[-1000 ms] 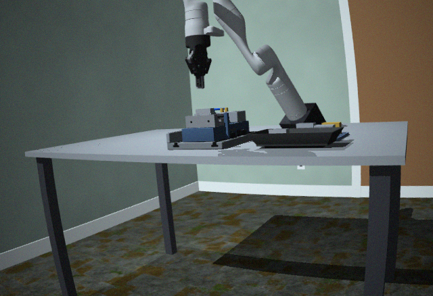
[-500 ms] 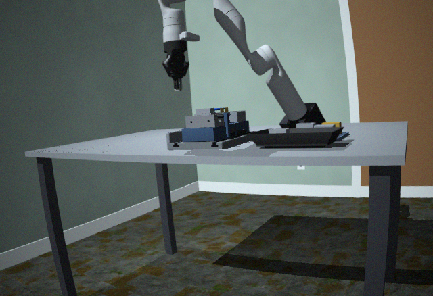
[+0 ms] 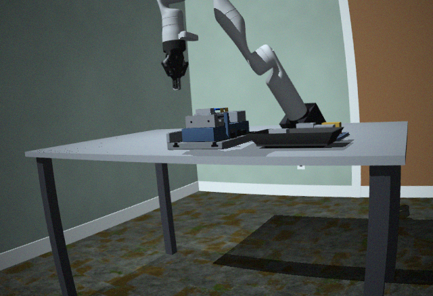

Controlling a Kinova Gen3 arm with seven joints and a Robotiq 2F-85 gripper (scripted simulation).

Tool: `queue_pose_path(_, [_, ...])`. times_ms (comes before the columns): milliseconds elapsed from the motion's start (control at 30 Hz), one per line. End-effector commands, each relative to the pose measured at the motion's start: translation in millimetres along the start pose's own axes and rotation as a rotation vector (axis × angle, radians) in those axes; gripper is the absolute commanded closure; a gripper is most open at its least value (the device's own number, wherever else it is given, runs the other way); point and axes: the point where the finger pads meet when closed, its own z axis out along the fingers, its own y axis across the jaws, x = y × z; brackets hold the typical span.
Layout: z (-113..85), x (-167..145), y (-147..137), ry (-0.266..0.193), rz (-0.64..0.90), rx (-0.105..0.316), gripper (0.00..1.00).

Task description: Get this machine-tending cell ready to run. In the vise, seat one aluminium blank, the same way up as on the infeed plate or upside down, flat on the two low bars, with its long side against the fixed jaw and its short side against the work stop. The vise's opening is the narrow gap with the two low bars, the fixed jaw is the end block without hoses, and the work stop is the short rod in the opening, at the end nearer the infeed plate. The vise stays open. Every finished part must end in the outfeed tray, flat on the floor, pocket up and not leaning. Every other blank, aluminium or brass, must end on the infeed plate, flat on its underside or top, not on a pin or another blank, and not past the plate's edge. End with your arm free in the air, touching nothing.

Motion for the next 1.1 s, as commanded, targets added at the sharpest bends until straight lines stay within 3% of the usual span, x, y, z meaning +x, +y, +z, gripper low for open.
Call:
queue_pose_path(0, [-0.4, 0, 0, 0.000, 0.000, -0.001, 1.00])
queue_pose_path(800, [-0.5, 2, 0, 0.000, 0.000, -0.001, 1.00])
queue_pose_path(933, [-1.1, 31, 2, 0.000, 0.000, -0.003, 1.00])
queue_pose_path(1000, [-1.1, 31, 2, 0.000, 0.000, -0.003, 1.00])
queue_pose_path(1067, [-1.1, 54, 2, 0.001, 0.000, -0.003, 1.00])
